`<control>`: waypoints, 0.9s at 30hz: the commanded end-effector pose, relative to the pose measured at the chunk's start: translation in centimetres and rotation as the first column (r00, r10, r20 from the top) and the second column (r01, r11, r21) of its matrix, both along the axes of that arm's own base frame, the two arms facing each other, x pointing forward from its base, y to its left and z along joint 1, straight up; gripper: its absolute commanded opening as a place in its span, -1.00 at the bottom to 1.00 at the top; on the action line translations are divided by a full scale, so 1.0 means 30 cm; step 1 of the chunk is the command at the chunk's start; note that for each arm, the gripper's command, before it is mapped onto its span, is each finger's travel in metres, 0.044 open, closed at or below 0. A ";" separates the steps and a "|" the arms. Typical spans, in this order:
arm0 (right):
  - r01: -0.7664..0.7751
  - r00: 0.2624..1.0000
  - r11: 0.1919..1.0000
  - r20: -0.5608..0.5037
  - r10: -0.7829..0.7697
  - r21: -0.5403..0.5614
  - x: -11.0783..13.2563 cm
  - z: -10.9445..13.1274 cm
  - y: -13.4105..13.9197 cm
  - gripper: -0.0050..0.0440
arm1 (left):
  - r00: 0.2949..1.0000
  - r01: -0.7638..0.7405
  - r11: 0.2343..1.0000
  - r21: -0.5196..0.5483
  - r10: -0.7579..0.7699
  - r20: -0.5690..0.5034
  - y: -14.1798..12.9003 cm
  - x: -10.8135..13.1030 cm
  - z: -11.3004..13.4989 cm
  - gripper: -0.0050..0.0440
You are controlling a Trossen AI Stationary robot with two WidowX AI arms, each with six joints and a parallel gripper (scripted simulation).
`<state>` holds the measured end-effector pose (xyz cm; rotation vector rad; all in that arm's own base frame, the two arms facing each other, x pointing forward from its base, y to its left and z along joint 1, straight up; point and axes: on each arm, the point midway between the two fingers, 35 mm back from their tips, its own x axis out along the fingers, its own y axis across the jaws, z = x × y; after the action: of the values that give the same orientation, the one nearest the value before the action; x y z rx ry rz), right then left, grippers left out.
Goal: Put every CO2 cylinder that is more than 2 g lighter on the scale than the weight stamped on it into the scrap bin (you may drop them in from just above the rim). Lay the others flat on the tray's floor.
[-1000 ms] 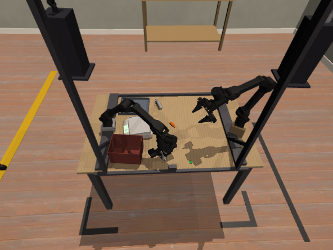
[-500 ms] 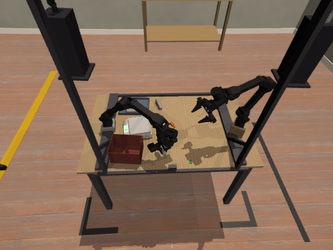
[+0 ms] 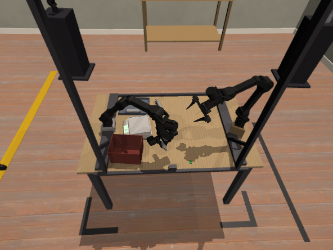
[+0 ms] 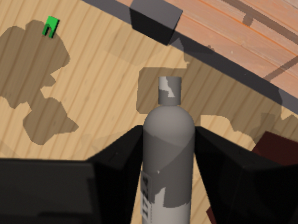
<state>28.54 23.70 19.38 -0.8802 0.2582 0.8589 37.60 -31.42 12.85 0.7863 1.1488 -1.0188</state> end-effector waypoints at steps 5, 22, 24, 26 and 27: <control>-0.129 0.956 0.956 0.222 0.191 -0.265 0.080 0.021 -0.008 1.00 | 0.999 0.002 0.999 -0.033 -0.001 0.035 0.074 -0.036 0.086 -1.00; -0.150 0.701 0.591 0.336 0.629 -0.793 0.214 -0.022 -0.050 1.00 | 0.999 0.002 1.000 -0.029 -0.001 0.034 0.283 -0.142 0.075 -1.00; -0.131 0.661 0.524 0.320 0.679 -0.841 0.231 -0.028 -0.057 1.00 | 0.999 0.002 1.000 -0.028 -0.001 0.034 0.316 -0.159 0.073 -1.00; -0.109 0.619 0.454 0.297 0.727 -0.884 0.247 -0.034 -0.064 1.00 | 0.999 0.002 1.000 -0.027 -0.001 0.034 0.354 -0.177 0.071 -1.00; -0.096 0.598 0.418 0.283 0.750 -0.904 0.256 -0.037 -0.068 1.00 | 0.999 0.002 1.000 -0.027 -0.001 0.034 0.374 -0.188 0.070 -1.00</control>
<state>35.07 21.82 17.36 -2.0945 -0.2333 0.8892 32.88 -21.88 13.54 0.7868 1.1522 -1.0193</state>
